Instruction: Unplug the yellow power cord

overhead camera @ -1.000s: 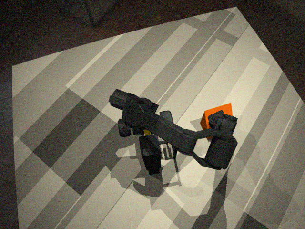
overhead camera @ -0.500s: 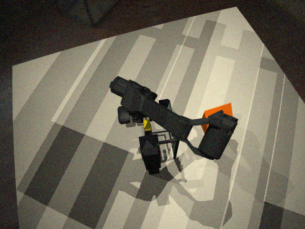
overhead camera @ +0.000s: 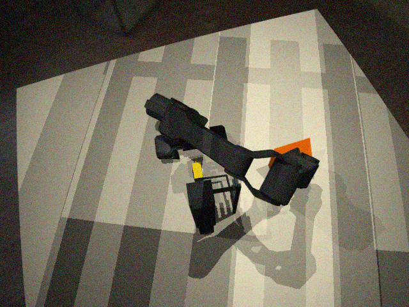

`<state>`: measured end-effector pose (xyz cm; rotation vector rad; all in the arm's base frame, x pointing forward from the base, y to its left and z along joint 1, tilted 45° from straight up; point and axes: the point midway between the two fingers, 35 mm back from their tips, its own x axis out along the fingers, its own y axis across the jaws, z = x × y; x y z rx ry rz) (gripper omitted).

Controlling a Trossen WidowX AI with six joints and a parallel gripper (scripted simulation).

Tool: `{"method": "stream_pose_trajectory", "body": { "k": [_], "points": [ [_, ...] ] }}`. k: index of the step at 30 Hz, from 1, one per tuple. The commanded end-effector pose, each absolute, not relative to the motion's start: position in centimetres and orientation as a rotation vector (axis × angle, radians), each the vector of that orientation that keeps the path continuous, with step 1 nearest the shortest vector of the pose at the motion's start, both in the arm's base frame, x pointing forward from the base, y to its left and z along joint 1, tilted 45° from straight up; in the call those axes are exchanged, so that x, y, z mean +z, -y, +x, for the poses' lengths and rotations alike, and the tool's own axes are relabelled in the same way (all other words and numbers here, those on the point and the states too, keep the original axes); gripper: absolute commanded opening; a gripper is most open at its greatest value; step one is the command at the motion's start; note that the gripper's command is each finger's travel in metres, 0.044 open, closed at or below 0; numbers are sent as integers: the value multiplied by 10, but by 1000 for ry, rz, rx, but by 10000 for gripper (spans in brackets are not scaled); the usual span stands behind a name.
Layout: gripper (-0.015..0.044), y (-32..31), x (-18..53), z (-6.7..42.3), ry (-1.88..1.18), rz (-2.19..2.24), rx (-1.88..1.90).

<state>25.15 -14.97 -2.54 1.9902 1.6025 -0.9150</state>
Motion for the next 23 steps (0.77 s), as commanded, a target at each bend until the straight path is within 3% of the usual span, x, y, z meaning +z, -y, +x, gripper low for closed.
{"method": "stream_pose_trajectory", "body": {
  "k": [1,23],
  "points": [
    [440,176,-44,239,-1602,1995,-923],
    [440,178,-45,239,-1602,1995,-923]
  ]
}}
